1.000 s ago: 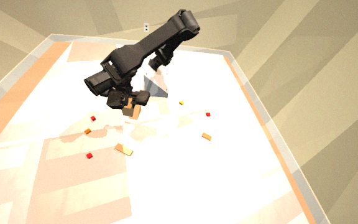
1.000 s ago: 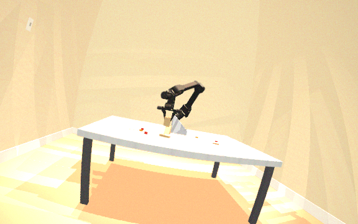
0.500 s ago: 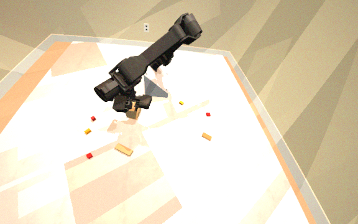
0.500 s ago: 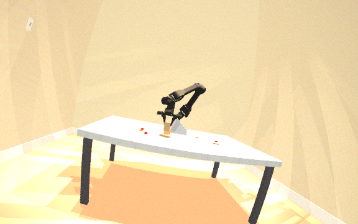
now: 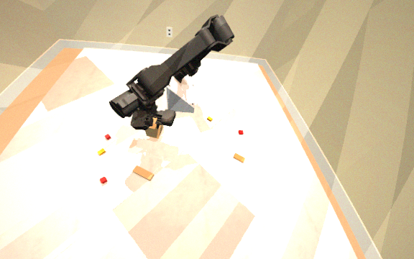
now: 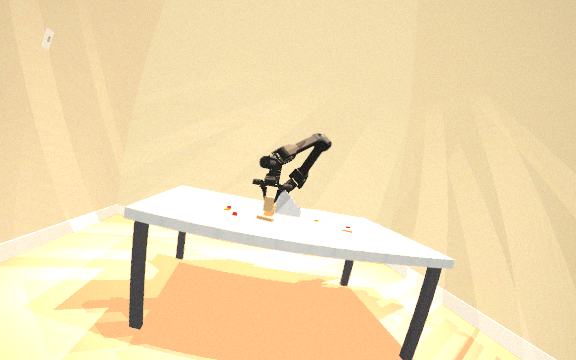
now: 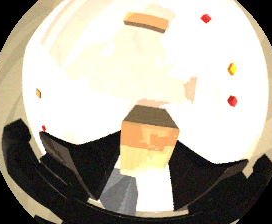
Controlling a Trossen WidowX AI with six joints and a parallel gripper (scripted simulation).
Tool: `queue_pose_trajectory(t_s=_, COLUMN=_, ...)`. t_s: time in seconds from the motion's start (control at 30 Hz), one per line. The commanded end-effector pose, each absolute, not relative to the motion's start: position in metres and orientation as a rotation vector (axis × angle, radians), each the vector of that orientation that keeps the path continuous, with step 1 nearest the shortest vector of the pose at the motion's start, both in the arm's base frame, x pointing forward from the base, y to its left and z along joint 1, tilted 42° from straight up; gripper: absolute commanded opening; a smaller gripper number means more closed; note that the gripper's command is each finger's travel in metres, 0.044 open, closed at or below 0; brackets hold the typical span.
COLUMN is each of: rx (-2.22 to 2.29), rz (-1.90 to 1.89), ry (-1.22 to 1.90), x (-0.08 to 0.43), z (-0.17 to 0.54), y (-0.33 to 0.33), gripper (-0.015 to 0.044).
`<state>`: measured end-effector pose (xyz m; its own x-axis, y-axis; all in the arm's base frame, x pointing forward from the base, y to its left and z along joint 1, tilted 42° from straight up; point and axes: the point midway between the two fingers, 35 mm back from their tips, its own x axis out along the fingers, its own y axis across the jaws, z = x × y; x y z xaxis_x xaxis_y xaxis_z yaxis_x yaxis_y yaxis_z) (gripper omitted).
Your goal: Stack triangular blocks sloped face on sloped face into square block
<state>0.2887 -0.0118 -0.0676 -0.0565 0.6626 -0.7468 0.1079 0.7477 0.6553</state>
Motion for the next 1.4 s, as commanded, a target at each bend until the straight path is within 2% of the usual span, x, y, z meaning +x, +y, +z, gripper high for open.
queue_pose_trajectory(t_s=0.0, rx=0.645, rz=0.505, ry=1.581, x=0.290, z=-0.067, y=-0.012, gripper=0.0000)
queue_pose_trajectory(t_s=1.37, rx=0.650, rz=0.506, ry=1.579, x=0.281, z=-0.079, y=0.001, gripper=0.0000)
